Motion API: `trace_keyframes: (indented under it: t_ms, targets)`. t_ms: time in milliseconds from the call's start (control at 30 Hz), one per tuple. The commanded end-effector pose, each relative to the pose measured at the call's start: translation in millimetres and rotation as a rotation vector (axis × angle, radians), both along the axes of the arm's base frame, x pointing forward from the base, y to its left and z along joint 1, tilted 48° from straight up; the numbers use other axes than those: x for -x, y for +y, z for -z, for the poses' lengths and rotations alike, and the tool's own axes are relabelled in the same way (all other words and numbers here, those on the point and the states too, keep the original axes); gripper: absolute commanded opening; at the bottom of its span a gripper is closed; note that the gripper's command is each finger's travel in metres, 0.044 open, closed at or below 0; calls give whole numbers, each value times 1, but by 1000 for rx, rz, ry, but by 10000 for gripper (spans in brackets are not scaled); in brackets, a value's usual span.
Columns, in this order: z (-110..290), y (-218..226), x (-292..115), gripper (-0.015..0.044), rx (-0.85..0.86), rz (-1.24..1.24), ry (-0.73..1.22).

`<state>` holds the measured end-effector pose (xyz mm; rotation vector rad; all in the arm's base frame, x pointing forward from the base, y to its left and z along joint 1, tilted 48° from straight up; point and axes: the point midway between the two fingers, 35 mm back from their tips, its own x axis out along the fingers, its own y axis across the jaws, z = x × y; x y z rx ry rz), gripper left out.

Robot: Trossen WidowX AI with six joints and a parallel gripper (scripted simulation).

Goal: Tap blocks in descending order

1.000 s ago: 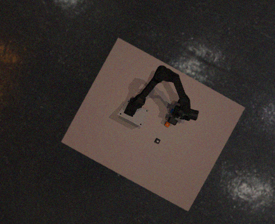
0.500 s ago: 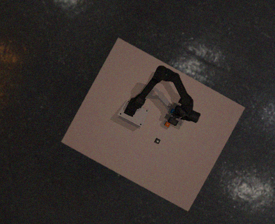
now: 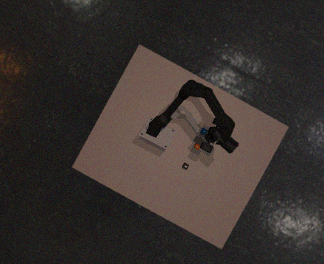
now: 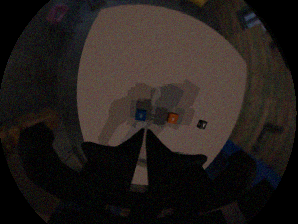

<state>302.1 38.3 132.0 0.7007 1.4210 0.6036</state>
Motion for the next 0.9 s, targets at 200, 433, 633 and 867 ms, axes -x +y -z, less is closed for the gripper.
trace_keyframes:
  t_ms: [200,433,633,867]
  targets:
    - [72,-64,16,20,2,9,21]
    - [112,-22,10,20,4,10,21]
    - [126,-4,12,20,-1,9,20]
    - [131,1,11,20,-1,9,20]
